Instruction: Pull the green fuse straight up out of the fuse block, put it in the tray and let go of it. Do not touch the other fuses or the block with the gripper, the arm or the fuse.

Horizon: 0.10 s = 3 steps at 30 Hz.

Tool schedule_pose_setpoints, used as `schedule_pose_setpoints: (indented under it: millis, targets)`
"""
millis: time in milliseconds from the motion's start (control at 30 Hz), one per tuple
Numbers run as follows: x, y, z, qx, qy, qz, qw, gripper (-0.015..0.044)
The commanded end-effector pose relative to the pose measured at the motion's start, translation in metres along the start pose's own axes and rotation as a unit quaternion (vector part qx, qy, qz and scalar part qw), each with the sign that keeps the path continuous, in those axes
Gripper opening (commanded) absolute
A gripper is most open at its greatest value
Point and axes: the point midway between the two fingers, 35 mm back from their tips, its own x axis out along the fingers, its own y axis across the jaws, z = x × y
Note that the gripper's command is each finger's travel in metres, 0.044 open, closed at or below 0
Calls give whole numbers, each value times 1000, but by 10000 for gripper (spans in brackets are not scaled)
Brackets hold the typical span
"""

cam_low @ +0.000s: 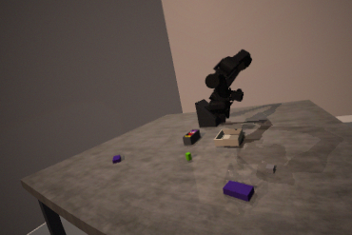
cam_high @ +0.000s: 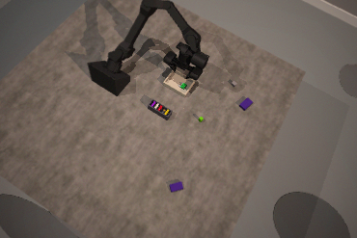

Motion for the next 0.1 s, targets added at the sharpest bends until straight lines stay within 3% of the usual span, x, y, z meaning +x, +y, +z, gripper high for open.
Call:
schedule_pose_setpoints:
  millis: [0,67]
  targets:
    - [0,0,0,0,0,0,1000,330]
    - [0,0,0,0,0,0,1000,330]
